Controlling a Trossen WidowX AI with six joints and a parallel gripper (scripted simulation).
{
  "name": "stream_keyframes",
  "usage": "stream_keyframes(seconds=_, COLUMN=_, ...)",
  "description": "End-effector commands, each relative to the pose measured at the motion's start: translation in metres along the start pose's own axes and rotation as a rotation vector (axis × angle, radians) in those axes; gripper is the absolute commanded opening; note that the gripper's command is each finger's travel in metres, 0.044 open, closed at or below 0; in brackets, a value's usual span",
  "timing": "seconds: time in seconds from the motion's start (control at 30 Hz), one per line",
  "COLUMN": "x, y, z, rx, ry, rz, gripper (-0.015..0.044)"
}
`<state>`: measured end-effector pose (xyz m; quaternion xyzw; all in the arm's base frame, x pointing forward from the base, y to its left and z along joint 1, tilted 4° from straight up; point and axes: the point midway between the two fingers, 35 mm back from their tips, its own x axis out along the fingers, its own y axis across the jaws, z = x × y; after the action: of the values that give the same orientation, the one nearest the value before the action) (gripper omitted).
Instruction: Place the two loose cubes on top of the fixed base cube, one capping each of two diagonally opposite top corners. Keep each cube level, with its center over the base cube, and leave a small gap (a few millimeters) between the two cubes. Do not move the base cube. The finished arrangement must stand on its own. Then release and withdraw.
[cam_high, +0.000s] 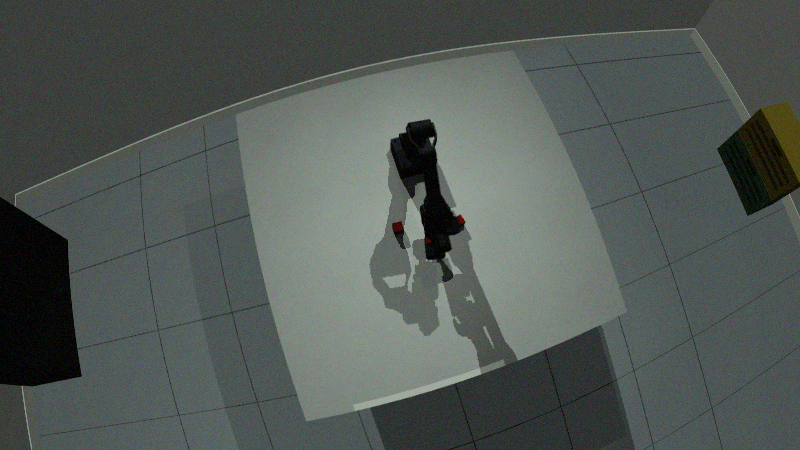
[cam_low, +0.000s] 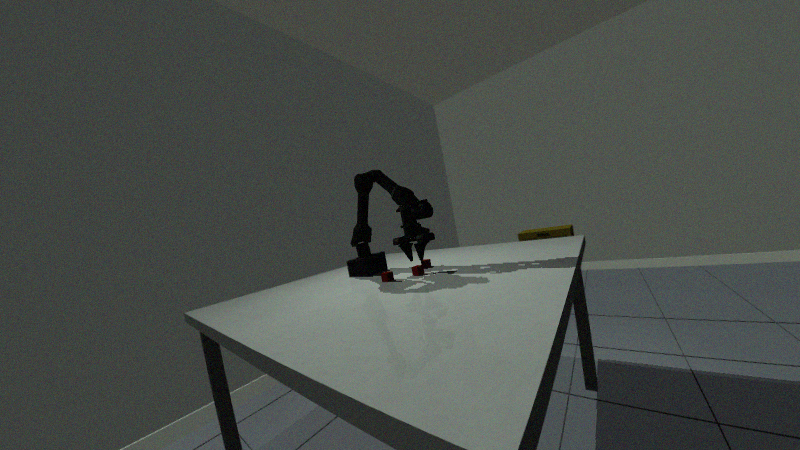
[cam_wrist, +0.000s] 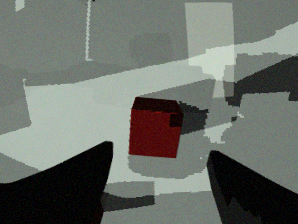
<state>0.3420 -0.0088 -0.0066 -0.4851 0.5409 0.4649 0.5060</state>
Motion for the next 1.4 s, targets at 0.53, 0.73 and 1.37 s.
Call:
stream_keyframes(seconds=0.53, x=0.032, y=0.003, z=0.001, rx=-0.004, ry=-0.005, rz=0.012, gripper=0.0265)
stream_keyframes(seconds=0.73, x=0.038, y=0.004, z=0.001, rx=-0.004, ry=-0.005, rz=0.013, gripper=0.0239)
stream_keyframes(seconds=1.37, x=0.009, y=-0.001, z=0.001, rx=-0.004, ry=-0.005, rz=0.012, gripper=0.0105)
